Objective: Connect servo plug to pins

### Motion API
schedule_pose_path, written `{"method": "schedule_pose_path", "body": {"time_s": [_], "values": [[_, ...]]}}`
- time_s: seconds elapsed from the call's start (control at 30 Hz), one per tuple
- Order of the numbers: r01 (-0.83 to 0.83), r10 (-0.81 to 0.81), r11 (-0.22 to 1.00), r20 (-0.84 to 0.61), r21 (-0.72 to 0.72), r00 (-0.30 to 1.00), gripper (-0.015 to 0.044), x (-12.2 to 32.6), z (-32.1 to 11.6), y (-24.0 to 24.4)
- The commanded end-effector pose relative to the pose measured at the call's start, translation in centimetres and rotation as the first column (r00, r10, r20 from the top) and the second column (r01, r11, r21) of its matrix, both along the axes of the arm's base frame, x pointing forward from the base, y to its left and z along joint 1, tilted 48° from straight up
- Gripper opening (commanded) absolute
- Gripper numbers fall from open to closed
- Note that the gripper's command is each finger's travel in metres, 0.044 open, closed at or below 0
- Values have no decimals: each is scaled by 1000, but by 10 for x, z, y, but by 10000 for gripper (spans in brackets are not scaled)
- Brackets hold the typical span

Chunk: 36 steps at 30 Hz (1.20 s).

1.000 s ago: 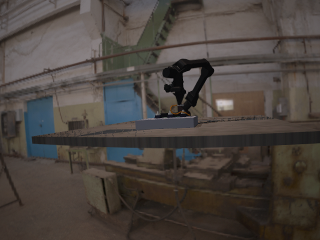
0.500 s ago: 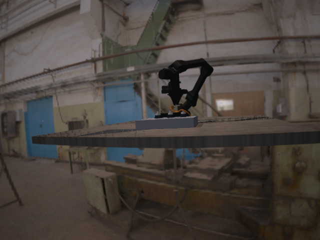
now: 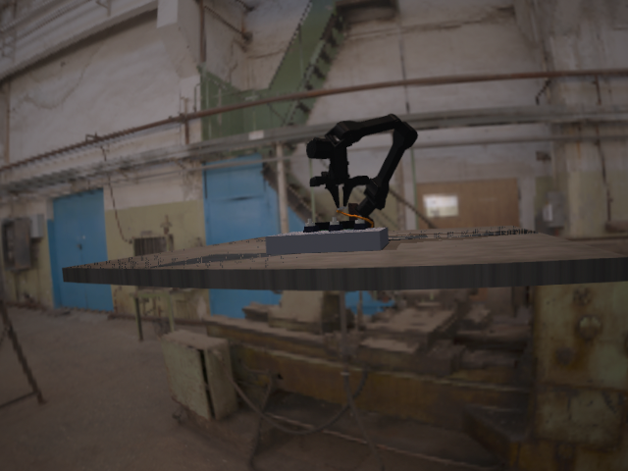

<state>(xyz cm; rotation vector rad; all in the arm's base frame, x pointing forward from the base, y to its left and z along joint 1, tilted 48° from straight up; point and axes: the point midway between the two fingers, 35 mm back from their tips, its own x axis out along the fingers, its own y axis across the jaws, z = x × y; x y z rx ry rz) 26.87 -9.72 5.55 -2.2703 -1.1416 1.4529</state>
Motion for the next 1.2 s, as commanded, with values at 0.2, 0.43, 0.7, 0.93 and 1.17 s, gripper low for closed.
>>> {"method": "schedule_pose_path", "body": {"time_s": [0.2, 0.43, 0.7, 0.93, 1.17], "values": [[237, -219, 971, -265, 39, 939, 0, -28, -16, -3], [363, -318, 931, -394, 41, 862, 0, -41, -23, -2], [363, -319, 931, -394, 41, 862, 0, -37, -35, 11], [363, -318, 931, -393, 43, 863, 0, -33, -49, 27], [363, -318, 931, -393, 43, 863, 0, -20, -48, 24]]}}
